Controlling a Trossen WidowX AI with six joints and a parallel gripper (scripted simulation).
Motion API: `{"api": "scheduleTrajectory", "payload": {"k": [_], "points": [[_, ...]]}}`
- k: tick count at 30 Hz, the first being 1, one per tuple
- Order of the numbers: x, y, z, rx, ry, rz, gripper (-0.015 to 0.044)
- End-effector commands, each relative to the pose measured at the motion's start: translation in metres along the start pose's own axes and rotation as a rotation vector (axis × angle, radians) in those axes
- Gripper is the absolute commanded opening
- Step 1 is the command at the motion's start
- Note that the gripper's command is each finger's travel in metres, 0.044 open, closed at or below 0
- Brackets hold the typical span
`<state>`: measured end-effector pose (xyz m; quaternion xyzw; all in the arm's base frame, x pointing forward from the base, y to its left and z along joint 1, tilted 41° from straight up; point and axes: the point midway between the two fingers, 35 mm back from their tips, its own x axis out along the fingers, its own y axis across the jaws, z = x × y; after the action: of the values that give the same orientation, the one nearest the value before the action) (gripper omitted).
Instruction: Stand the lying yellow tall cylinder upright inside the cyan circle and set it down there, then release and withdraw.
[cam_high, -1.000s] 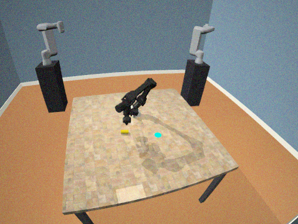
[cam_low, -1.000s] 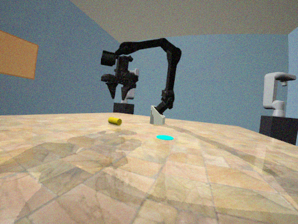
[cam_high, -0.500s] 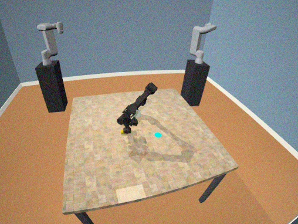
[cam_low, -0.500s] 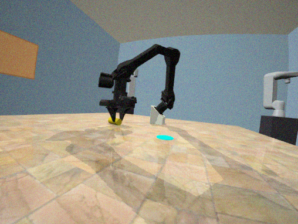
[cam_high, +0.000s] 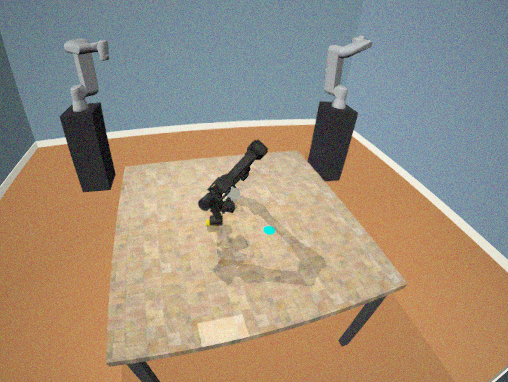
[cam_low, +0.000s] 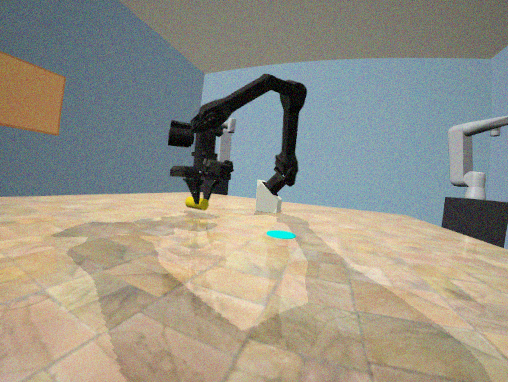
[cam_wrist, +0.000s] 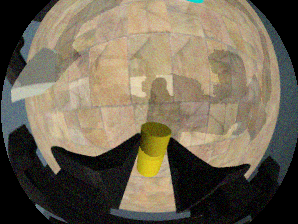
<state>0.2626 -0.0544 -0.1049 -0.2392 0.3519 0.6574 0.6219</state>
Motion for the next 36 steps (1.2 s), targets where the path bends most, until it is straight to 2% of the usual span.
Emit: {"api": "scheduleTrajectory", "payload": {"k": [1,27,36], "points": [[-0.014,-0.005,-0.001,-0.013,0.014,-0.013,0.0105],[-0.097,-0.001,0.0,-0.012,0.015,-0.011,0.0105],[-0.101,-0.007,0.012,0.083,0.02,-0.014,0.0105]]}}
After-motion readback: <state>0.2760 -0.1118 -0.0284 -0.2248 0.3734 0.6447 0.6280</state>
